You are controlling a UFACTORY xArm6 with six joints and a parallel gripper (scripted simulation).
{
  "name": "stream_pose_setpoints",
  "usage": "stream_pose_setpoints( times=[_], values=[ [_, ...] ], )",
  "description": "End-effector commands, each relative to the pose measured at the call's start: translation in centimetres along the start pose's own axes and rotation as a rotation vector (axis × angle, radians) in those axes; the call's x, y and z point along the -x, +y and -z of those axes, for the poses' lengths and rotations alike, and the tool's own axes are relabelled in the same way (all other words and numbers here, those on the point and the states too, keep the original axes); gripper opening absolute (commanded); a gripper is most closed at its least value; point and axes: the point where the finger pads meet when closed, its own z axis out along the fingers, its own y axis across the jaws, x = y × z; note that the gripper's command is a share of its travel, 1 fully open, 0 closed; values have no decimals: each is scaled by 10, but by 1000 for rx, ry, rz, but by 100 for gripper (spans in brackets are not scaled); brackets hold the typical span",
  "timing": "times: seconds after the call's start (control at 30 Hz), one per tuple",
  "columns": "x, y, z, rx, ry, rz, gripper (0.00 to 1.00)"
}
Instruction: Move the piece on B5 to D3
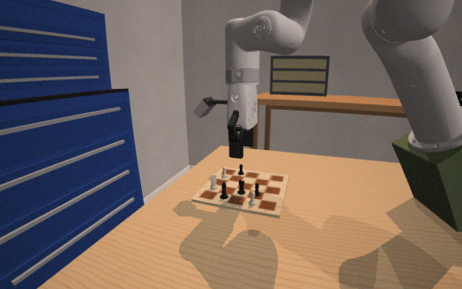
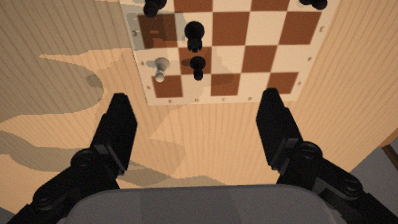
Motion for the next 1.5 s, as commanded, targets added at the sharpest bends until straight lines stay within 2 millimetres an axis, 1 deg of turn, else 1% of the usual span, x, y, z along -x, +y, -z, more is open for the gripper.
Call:
stream_pose_setpoints(
  times=[0.0,0.13,0.37,0.5,0.73,1.47],
  values=[
    [-1,0,5,0,4,0,100],
    [-1,0,19,0,4,0,100],
    [-1,0,51,0,4,0,100],
    [-1,0,64,0,4,0,100],
    [-1,0,71,0,4,0,100],
    [-1,0,71,0,4,0,100]
  ],
)
